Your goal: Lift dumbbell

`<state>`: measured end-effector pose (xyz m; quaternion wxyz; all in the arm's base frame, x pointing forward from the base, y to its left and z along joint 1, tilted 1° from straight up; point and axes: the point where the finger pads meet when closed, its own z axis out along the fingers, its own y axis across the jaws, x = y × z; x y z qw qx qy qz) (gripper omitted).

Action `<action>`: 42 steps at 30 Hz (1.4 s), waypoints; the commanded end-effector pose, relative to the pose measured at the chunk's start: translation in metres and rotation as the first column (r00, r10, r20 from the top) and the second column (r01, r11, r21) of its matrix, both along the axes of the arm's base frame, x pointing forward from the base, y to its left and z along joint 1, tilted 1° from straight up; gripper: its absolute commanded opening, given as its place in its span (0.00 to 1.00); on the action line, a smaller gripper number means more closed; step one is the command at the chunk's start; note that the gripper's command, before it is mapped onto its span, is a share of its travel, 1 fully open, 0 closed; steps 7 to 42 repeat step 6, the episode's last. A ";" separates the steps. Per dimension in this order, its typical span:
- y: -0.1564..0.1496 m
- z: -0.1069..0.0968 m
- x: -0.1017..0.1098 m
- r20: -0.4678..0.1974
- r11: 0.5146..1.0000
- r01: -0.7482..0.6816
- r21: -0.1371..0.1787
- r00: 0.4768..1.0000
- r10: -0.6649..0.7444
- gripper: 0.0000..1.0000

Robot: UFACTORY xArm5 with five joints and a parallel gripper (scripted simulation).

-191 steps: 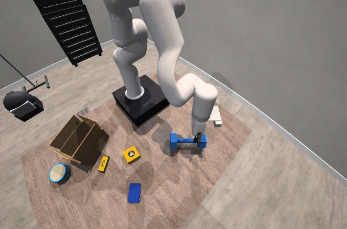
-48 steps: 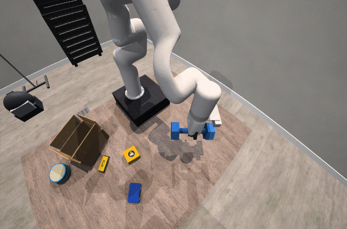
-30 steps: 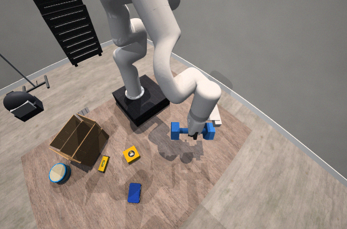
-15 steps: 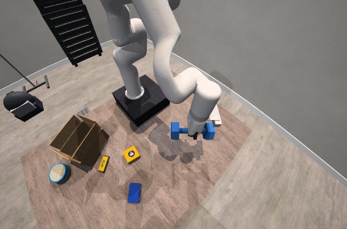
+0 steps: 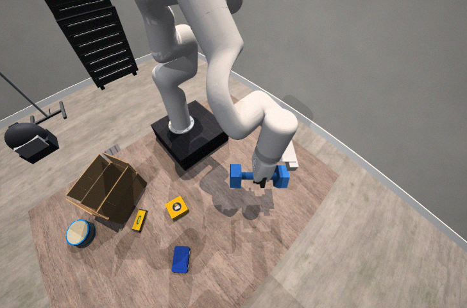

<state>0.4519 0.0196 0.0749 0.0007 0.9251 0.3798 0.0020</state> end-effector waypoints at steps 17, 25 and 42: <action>0.000 0.002 0.002 0.005 1.000 0.000 0.000 1.000 0.000 0.00; 0.000 0.002 0.002 0.005 1.000 0.000 0.000 1.000 0.000 0.00; 0.000 0.002 0.002 0.005 1.000 0.000 0.000 1.000 0.000 0.00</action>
